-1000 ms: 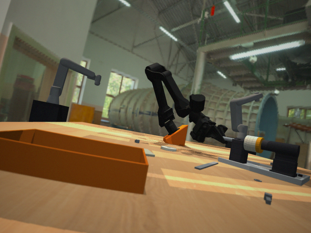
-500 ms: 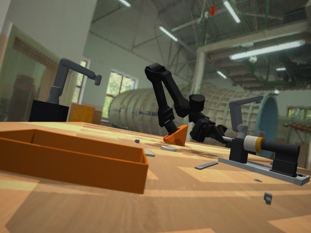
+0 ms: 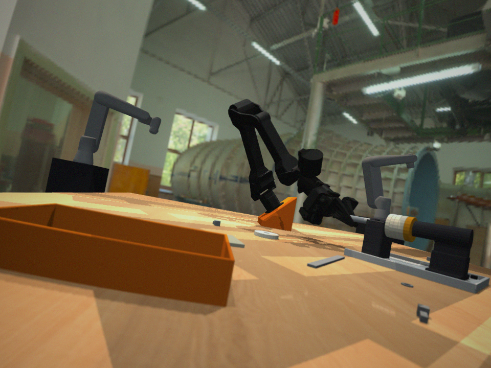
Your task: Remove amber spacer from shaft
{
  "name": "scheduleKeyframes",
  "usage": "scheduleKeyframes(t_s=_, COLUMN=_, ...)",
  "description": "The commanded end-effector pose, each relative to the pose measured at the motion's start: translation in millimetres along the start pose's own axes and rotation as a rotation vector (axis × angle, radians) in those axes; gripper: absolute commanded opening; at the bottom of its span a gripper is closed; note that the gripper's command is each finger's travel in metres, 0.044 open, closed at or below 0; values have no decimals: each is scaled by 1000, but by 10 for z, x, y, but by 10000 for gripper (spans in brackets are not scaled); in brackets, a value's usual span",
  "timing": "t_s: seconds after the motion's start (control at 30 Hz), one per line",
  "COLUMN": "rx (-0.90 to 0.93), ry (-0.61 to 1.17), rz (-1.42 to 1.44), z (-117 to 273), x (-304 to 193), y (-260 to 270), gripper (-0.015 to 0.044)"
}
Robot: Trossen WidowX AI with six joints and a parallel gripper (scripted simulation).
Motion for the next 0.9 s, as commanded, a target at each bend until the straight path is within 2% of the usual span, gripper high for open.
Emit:
scheduleKeyframes(t_s=0.0, rx=2, ry=-2, rz=3, z=11, x=9, y=4, gripper=0)
scheduleKeyframes(t_s=0.87, rx=2, ry=-2, rz=3, z=37, x=24, y=6, gripper=0)
Point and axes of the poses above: the point midway between the two fingers, 35 mm back from their tips, its own z axis back along the fingers, its own y axis across the jaws, x = y × z, the point moved 6 cm from there along z, back along the fingers, and after that the axes turned 9 degrees about -z, right-handed, at the moved point
